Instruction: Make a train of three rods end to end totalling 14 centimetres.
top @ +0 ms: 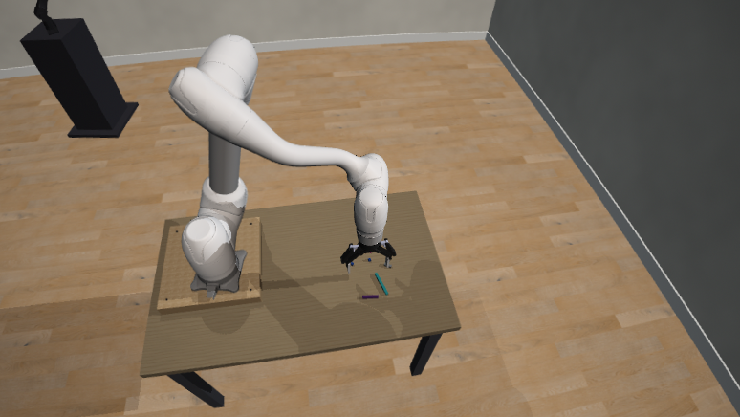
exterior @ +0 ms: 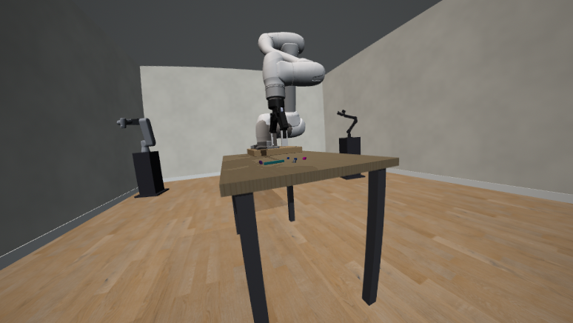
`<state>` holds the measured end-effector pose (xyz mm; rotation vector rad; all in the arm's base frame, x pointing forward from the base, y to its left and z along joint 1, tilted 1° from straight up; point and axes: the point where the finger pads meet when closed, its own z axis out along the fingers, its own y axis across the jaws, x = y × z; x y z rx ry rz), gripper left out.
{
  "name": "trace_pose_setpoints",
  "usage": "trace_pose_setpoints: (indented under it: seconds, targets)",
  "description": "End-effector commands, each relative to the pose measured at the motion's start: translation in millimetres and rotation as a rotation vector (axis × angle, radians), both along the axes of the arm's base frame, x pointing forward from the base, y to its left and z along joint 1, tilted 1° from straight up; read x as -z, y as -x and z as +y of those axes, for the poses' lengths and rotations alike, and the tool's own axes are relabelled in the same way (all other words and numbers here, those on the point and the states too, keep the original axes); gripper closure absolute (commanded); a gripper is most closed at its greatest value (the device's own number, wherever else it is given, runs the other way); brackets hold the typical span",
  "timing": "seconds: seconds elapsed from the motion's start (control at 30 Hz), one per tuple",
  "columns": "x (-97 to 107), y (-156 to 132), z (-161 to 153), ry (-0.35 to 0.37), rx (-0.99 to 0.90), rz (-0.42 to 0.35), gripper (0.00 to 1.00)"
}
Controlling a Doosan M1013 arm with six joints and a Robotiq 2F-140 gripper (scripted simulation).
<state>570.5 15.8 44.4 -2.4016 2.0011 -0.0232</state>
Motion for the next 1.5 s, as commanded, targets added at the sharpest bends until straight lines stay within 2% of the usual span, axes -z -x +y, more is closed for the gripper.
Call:
trace_pose_setpoints:
  seconds: [0.0, 0.63, 0.8, 1.1, 1.17, 1.47]
  targets:
    - [1.1, -0.7, -1.8, 0.002, 0.002, 0.006, 0.0]
    - [1.1, -0.7, -1.8, 0.002, 0.003, 0.006, 0.0]
    - [1.1, -0.9, -2.4, 0.001, 0.055, 0.006, 0.0]
    - [1.0, -2.0, -6.6, -0.005, 0.418, 0.006, 0.0]
    - [1.0, -2.0, -6.6, -0.005, 0.418, 0.006, 0.0]
    - [1.0, -3.1, -11.5, -0.013, 0.837, 0.006, 0.0]
